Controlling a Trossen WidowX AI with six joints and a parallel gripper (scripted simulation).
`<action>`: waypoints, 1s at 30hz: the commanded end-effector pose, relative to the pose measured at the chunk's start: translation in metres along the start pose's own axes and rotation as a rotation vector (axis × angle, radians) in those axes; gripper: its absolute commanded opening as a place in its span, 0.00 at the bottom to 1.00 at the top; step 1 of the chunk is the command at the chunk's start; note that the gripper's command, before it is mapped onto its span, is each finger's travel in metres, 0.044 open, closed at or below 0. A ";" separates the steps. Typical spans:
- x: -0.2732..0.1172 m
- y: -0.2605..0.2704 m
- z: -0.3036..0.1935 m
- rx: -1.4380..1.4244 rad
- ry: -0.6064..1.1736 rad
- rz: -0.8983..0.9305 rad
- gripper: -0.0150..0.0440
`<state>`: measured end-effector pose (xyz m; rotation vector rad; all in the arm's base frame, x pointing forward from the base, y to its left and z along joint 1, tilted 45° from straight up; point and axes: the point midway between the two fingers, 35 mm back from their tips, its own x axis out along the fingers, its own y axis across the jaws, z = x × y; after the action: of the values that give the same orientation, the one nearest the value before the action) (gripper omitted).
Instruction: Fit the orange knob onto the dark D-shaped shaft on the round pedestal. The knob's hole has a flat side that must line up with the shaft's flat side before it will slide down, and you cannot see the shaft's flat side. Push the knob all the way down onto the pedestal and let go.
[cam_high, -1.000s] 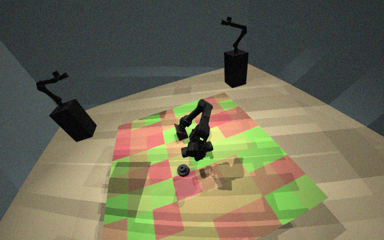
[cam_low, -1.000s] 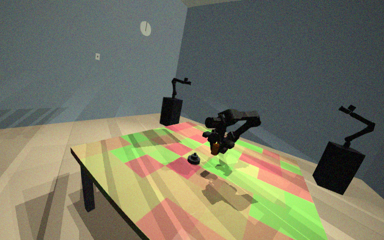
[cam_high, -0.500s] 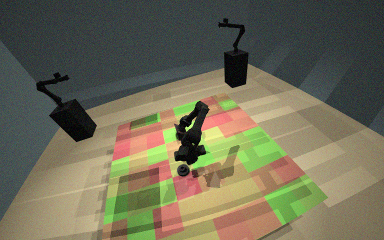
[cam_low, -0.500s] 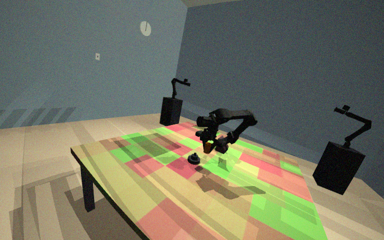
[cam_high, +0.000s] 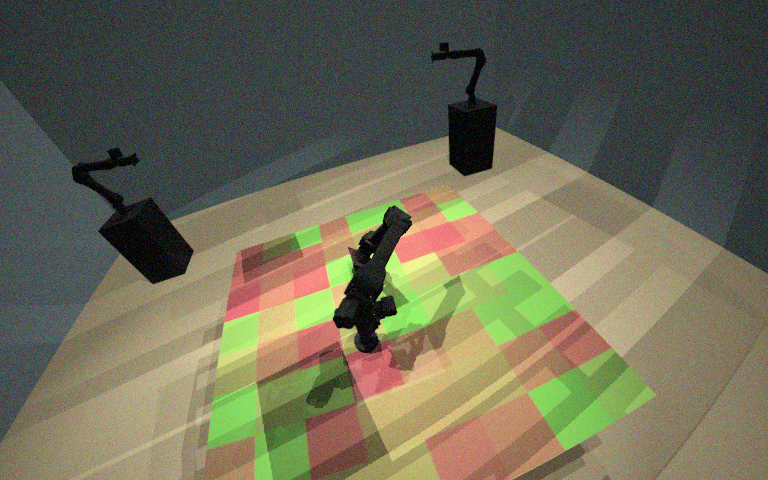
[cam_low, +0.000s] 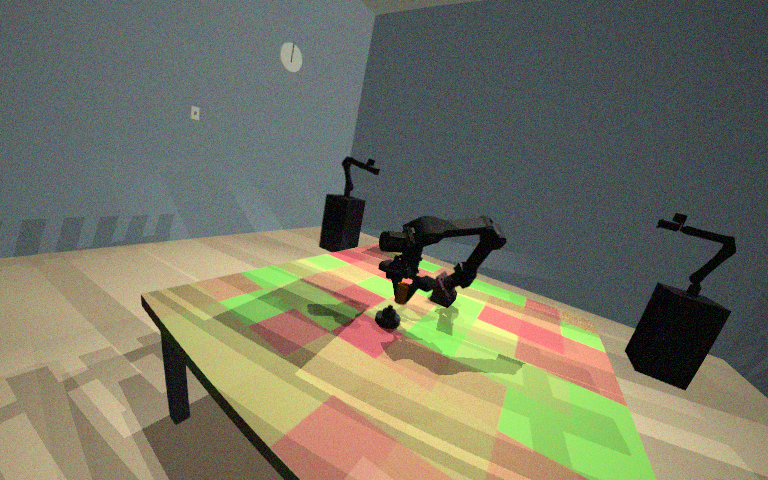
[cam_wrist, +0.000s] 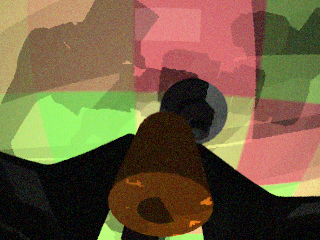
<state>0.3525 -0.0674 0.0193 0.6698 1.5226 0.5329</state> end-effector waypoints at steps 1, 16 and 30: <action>0.002 -0.015 -0.002 -0.002 -0.004 -0.002 0.25; 0.022 -0.034 -0.004 -0.005 -0.003 0.001 0.25; 0.030 -0.035 -0.003 -0.012 -0.003 0.002 0.25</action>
<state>0.3450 -0.0690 -0.0272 0.6611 1.5213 0.5424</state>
